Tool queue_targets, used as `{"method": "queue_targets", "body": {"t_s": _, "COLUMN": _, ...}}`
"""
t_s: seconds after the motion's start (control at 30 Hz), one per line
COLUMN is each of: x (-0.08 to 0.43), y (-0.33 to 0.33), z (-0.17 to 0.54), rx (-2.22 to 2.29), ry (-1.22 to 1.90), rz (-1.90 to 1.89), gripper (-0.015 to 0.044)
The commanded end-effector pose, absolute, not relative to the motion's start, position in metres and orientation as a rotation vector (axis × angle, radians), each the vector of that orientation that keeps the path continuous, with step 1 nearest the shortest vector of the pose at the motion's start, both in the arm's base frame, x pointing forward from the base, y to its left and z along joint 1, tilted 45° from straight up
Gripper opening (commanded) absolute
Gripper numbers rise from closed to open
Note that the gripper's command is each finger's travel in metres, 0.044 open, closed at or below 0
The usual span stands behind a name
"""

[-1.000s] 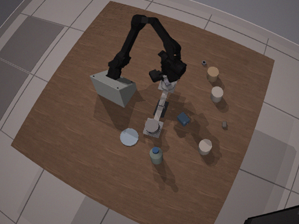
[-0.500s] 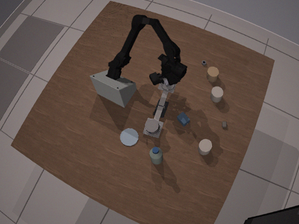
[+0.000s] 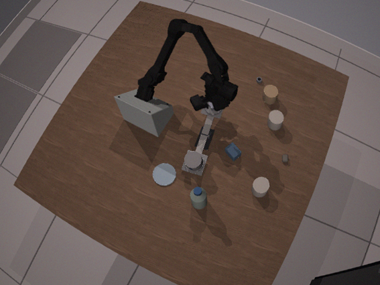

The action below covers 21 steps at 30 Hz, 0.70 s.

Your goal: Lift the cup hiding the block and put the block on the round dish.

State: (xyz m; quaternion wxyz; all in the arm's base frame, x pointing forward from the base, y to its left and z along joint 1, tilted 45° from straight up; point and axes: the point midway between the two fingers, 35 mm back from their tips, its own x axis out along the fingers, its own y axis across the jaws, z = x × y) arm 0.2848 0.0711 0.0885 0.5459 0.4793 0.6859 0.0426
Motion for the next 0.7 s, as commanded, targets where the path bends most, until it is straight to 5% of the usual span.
{"method": "queue_targets", "body": {"t_s": 0.0, "x": 0.285, "y": 0.072, "z": 0.088, "rx": 1.141, "ry": 1.625, "rz": 0.101, "gripper": 0.0181}}
{"method": "queue_targets", "body": {"t_s": 0.23, "x": 0.285, "y": 0.072, "z": 0.088, "rx": 1.141, "ry": 1.625, "rz": 0.101, "gripper": 0.0115}}
{"method": "queue_targets", "body": {"t_s": 0.4, "x": 0.286, "y": 0.062, "z": 0.097, "rx": 1.139, "ry": 1.624, "rz": 0.098, "gripper": 0.0}}
{"method": "queue_targets", "body": {"t_s": 0.67, "x": 0.286, "y": 0.029, "z": 0.127, "rx": 1.136, "ry": 1.625, "rz": 0.093, "gripper": 0.0}}
